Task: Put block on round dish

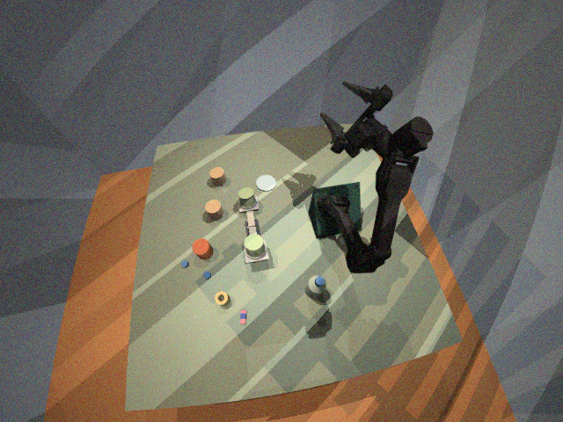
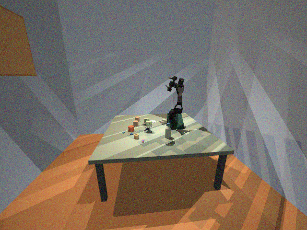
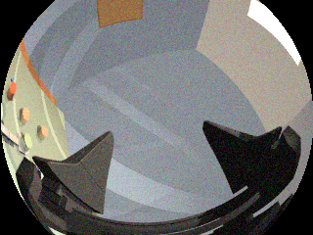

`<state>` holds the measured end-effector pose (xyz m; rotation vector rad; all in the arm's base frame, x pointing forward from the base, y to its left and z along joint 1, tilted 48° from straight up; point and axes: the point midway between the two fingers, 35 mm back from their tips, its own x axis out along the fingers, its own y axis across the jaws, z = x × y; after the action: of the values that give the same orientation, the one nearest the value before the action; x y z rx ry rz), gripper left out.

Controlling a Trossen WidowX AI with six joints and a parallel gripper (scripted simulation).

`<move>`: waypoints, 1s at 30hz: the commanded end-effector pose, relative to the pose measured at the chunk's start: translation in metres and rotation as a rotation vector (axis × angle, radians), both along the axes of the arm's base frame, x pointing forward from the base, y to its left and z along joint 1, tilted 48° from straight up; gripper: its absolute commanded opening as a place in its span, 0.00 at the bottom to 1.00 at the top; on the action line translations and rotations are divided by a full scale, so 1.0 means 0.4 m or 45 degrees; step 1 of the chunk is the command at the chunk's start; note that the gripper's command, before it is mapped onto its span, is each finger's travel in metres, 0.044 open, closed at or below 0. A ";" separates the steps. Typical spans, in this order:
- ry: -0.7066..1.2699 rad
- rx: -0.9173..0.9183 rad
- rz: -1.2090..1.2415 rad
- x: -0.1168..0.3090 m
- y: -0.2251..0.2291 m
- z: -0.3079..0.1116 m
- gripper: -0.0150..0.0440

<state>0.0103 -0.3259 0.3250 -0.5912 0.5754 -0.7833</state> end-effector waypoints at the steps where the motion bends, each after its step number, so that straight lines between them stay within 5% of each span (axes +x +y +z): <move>1: -0.085 0.178 0.085 0.052 0.001 -0.085 1.00; 30: -0.333 1.249 0.468 0.344 0.224 -0.455 1.00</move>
<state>0.1360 -0.2555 0.1620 0.1972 0.5011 -0.2344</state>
